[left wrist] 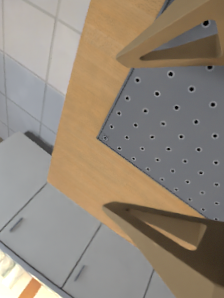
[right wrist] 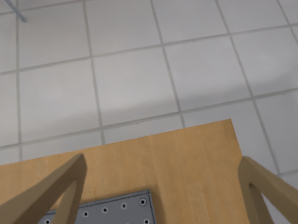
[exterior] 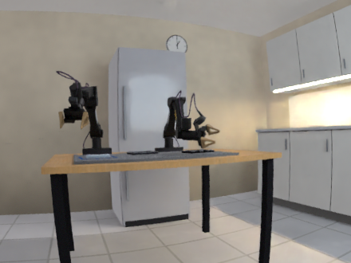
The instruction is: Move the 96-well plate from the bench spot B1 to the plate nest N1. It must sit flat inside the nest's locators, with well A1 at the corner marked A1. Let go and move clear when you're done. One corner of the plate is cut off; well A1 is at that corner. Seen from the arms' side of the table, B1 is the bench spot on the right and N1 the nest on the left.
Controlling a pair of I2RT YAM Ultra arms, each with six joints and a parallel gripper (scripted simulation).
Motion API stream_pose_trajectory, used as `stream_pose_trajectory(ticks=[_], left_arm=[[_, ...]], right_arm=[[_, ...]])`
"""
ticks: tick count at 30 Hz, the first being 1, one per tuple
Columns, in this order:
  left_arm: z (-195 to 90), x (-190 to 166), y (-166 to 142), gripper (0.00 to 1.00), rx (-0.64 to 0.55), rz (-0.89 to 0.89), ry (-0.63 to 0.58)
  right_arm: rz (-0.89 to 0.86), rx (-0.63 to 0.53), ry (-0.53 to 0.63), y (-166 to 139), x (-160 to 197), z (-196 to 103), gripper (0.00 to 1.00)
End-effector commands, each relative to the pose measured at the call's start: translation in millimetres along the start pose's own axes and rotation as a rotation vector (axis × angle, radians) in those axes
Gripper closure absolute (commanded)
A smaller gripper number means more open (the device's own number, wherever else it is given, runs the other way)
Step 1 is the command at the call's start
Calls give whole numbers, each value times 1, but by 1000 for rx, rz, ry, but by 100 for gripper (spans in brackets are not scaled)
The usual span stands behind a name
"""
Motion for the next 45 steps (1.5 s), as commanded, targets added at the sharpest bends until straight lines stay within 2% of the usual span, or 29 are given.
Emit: stream_pose_trajectory(ticks=[1, 18, 22, 26, 32, 34, 40, 45], left_arm=[[0, 5, 6, 0, -10, -17, 11], [0, 5, 6, 0, -10, -17, 11], [-10, -3, 17, 0, -64, -36, -67], [-58, -10, 64, 0, -225, -106, -230], [-129, -10, 111, 0, -405, -182, -427], [-129, -10, 111, 0, -405, -182, -427], [-223, 1, 147, 0, -604, -264, -681], [-295, 14, 157, 0, -739, -316, -898]], right_arm=[[0, -22, 4, 8, 1, -6, 0], [0, -22, 4, 8, 1, -6, 0], [-4, -47, 12, 11, 3, -10, 0], [-17, -36, 25, -2, 8, -21, 0], [-25, -9, 30, -23, 9, -37, 0], [-25, -9, 30, -23, 9, -37, 0], [-35, 38, 33, -57, 11, -63, 0], [-40, 78, 34, -88, 12, -87, 0]])
Point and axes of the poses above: on each arm, the point where the finger pads meet when closed, its own z axis out along the fingers, its own x axis across the jaws, y = z × x, the point moved 5 cm from there along -z, back along the fingers, and after that the axes turned 13 degrees about z, right-handed, at the moved point
